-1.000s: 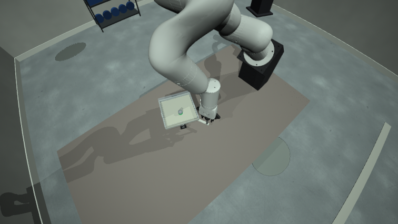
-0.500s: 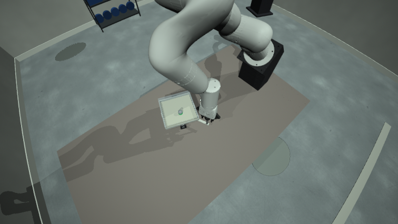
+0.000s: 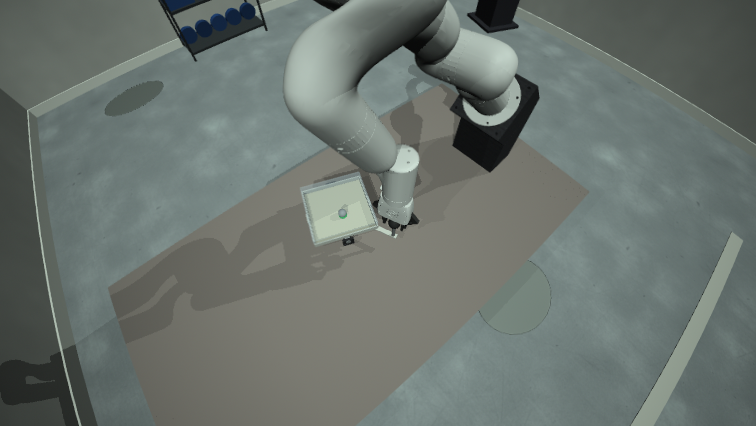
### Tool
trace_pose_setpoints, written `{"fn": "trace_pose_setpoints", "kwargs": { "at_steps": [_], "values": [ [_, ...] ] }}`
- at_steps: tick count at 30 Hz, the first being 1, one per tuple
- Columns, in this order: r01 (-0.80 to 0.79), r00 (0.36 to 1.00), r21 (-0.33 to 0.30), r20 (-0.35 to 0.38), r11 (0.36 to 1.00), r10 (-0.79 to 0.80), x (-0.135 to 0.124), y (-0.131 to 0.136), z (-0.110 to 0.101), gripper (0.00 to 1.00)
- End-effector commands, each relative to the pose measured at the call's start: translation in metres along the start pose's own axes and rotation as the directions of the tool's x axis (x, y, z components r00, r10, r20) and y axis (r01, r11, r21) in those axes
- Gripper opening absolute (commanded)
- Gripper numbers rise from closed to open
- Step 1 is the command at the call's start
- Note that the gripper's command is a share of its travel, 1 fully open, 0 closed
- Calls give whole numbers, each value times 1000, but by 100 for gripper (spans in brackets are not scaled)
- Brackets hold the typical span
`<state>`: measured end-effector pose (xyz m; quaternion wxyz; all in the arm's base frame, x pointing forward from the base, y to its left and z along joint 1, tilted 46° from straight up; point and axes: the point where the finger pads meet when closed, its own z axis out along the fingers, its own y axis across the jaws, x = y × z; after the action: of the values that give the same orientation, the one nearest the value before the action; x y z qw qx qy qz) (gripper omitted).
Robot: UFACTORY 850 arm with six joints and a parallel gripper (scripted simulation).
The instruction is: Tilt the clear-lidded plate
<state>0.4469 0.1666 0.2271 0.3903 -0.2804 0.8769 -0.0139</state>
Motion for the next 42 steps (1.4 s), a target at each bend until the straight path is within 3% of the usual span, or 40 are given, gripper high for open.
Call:
{"fn": "trace_pose_setpoints", "kwargs": {
  "at_steps": [1, 18, 42],
  "values": [
    [0, 1000, 0, 1, 1000, 0, 0, 0, -7, 61],
    [0, 1000, 0, 1, 1000, 0, 0, 0, -33, 61],
    [0, 1000, 0, 1, 1000, 0, 0, 0, -47, 61]
  ]
}}
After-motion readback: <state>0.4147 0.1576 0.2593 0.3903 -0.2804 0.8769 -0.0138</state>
